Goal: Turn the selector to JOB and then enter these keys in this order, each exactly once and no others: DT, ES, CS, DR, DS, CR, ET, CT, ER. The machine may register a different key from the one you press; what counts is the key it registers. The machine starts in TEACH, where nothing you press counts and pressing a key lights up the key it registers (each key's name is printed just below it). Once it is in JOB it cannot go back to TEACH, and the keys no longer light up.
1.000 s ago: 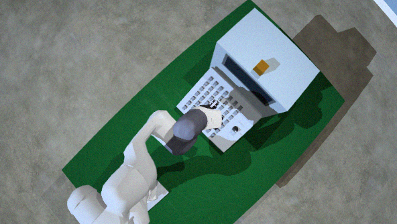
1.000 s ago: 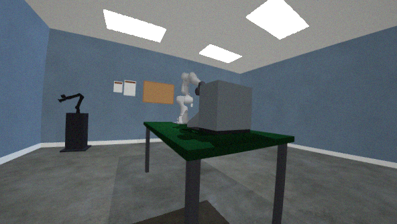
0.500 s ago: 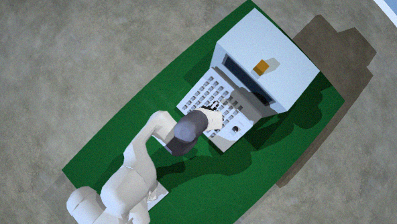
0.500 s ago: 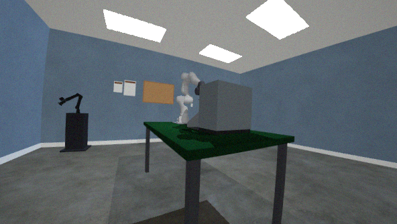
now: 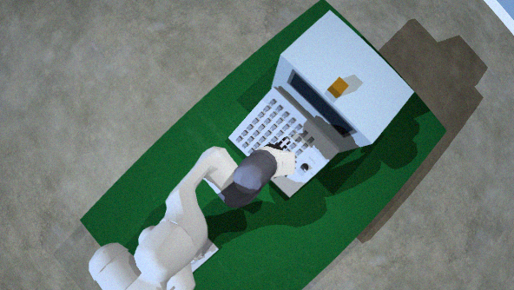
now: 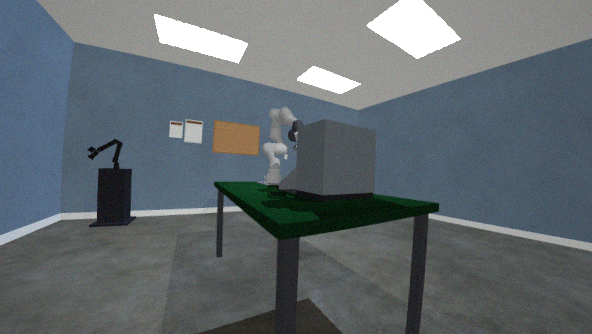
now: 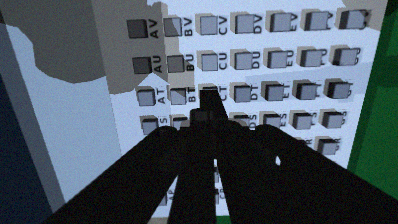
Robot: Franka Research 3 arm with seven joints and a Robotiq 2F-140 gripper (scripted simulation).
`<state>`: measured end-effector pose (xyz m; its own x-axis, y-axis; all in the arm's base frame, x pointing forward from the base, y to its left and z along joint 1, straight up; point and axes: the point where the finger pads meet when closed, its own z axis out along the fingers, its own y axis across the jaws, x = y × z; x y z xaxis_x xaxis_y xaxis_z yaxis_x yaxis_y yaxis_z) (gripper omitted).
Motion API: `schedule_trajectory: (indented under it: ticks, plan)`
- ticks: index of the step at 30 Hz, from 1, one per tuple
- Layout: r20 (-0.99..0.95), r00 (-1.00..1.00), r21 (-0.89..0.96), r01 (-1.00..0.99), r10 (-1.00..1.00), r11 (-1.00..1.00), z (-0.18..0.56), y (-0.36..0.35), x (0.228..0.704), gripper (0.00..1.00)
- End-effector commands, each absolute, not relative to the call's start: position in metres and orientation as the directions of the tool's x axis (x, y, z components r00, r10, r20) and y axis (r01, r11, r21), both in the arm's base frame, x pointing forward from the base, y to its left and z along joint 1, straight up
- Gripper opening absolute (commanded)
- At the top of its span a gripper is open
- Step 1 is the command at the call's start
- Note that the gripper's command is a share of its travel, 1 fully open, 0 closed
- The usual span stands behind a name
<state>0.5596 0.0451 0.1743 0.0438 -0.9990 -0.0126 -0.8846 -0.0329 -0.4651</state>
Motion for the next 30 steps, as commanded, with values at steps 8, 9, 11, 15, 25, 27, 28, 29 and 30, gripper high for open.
schedule_trajectory:
  ticks: [8,9,11,15,25,27,28,29,30]
  plan:
    - [-0.004,0.075,-0.459,-0.886,-0.997,-0.065,0.165,0.046,0.561,0.1]
    - [-0.004,0.075,-0.459,-0.886,-0.997,-0.065,0.163,0.046,0.562,0.1]
    - [-0.004,0.075,-0.459,-0.886,-0.997,-0.065,0.16,0.046,0.563,0.1]
    - [-0.004,0.075,-0.459,-0.886,-0.997,-0.065,0.155,0.046,0.566,0.1]
    - [-0.004,0.075,-0.459,-0.886,-0.997,-0.065,0.152,0.046,0.567,0.1]
    - [-0.004,0.075,-0.459,-0.886,-0.997,-0.065,0.152,0.046,0.567,0.1]
    - [-0.004,0.075,-0.459,-0.886,-0.997,-0.065,0.152,0.046,0.567,0.1]
    - [-0.004,0.075,-0.459,-0.886,-0.997,-0.065,0.152,0.046,0.567,0.1]
    - [-0.004,0.075,-0.459,-0.886,-0.997,-0.065,0.152,0.046,0.567,0.1]
